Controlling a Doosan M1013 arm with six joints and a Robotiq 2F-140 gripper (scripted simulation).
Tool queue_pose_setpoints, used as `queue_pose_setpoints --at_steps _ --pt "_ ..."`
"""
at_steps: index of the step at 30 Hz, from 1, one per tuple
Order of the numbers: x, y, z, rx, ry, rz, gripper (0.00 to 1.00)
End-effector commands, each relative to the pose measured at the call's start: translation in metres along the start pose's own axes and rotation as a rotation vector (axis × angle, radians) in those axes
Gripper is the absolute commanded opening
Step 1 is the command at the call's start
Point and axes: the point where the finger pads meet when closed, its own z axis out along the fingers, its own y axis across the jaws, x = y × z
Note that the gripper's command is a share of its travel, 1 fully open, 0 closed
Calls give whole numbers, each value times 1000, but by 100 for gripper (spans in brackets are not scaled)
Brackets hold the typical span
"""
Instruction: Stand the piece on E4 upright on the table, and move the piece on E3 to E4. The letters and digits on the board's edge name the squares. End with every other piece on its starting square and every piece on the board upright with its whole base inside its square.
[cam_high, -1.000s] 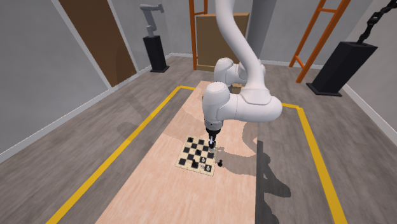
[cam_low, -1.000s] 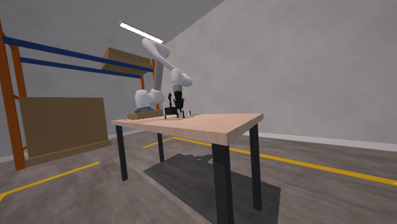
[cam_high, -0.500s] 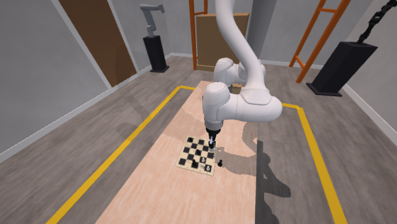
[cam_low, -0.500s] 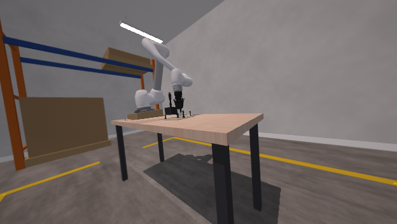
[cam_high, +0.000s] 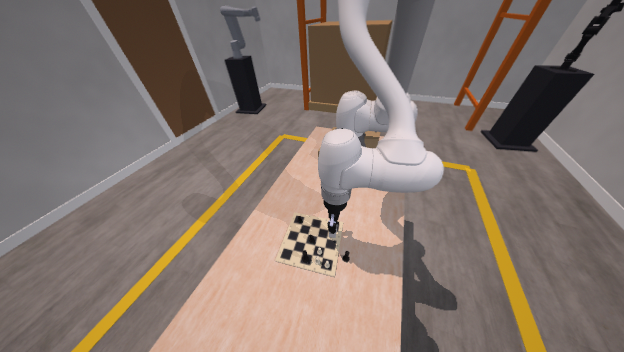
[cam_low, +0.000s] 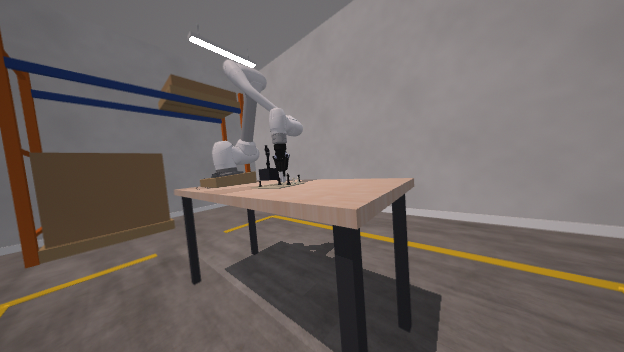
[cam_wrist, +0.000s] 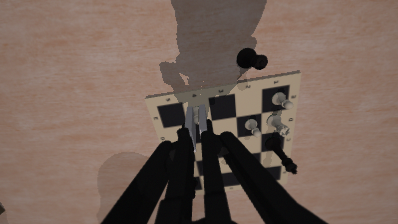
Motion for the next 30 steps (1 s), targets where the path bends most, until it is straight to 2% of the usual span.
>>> queue_pose_setpoints --at_steps 1,8,9,11,12,14,15,20,21,30 --pt "0 0 0 0 0 0 0" --pt "0 0 0 0 0 0 0" --pt "0 0 0 0 0 0 4" --pt "0 0 0 0 0 0 4" --pt "0 0 0 0 0 0 8" --pt "0 0 0 0 0 0 8" --pt "0 0 0 0 0 0 12" --pt "0 0 0 0 0 0 16" --pt "0 0 0 0 0 0 20" --pt "0 0 0 0 0 0 20"
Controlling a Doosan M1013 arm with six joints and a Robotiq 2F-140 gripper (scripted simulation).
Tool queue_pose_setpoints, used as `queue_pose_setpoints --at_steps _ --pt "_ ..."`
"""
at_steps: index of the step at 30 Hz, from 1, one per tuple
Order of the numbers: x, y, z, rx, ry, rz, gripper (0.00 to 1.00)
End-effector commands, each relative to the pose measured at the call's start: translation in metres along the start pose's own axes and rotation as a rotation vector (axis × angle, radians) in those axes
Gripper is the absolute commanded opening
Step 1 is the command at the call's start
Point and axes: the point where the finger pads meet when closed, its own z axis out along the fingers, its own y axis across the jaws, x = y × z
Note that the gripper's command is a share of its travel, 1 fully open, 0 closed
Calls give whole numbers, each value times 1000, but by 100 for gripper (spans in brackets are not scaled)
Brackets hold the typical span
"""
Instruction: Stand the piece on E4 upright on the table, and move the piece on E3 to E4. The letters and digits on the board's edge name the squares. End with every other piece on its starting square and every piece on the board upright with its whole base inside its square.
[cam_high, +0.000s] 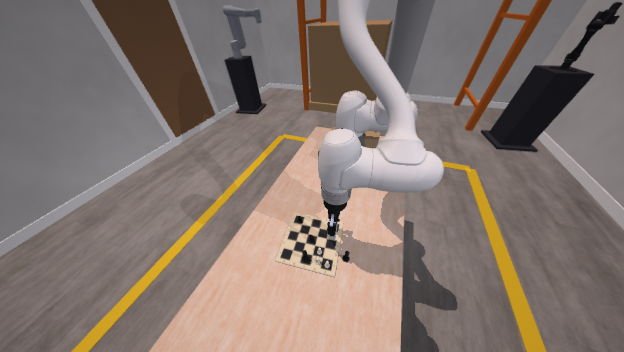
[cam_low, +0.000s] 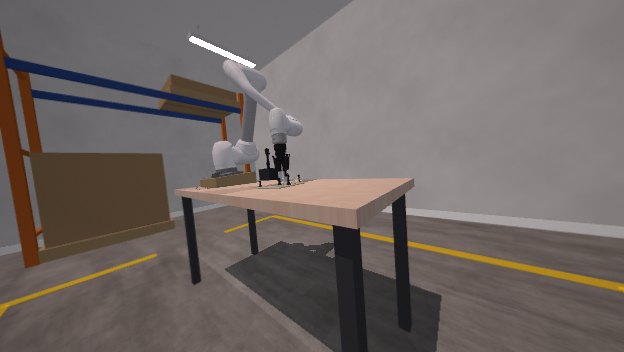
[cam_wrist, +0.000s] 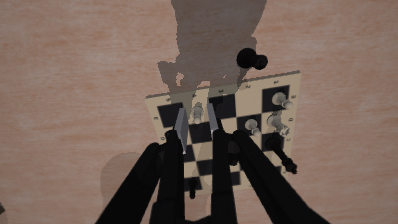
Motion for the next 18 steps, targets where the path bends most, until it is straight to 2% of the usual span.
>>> queue_pose_setpoints --at_steps 1,12,18 --pt "0 0 0 0 0 0 20" --pt "0 0 -14 0 0 0 20" --pt "0 0 -43 0 0 0 20"
